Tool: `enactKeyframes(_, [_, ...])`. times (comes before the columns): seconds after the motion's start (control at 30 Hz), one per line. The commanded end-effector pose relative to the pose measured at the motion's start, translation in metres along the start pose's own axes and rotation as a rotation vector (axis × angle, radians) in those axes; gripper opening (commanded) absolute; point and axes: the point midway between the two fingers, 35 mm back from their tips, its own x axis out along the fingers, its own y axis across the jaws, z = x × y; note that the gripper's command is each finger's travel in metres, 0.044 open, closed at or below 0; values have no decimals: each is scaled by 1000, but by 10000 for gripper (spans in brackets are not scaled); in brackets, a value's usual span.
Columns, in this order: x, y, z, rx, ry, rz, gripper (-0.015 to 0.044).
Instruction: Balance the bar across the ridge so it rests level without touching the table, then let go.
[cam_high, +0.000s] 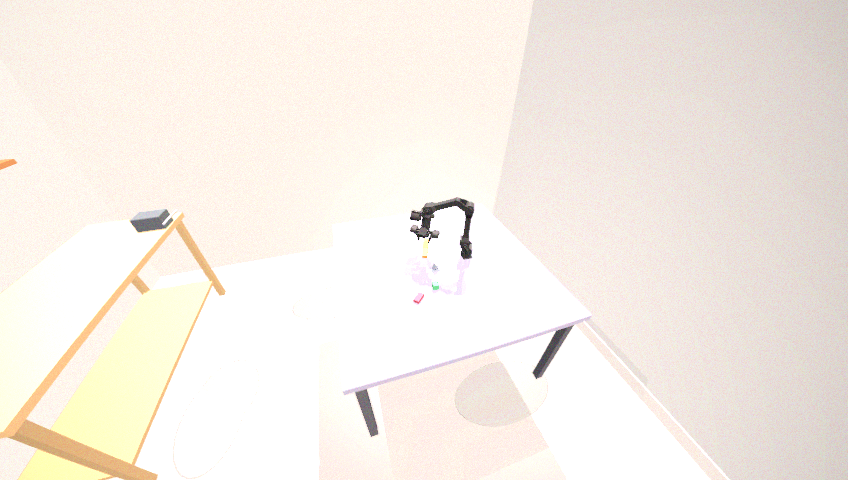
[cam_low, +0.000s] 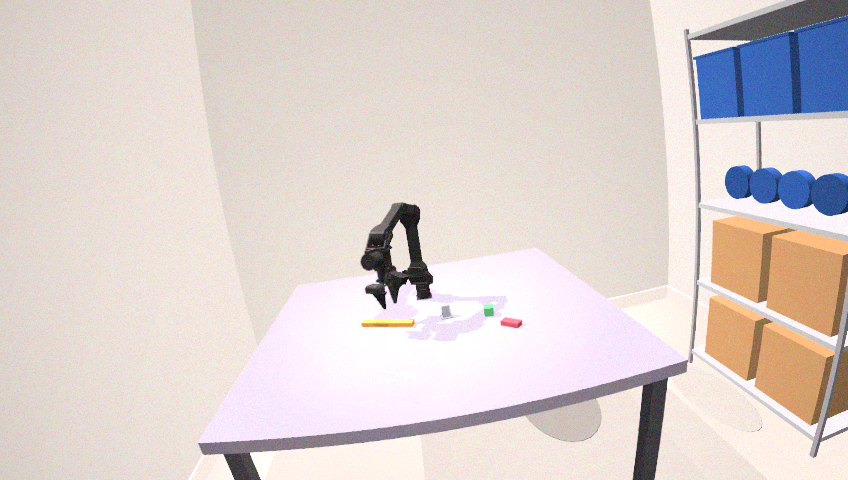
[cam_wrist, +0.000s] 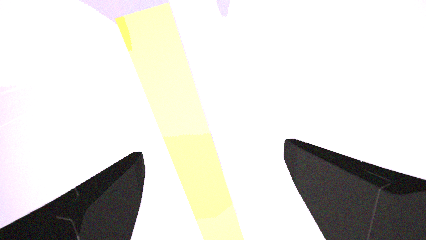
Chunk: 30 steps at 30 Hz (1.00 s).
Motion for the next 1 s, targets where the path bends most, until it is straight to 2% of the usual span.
enactKeyframes(0.0, [1, 5, 0, -115, 14, 45, 315])
enactKeyframes(0.3, [4, 11, 0, -225, 21, 90, 315])
enactKeyframes(0.6, [46, 14, -2, -225, 21, 90, 315])
enactKeyframes(0.97, [56, 15, -2, -225, 21, 90, 315])
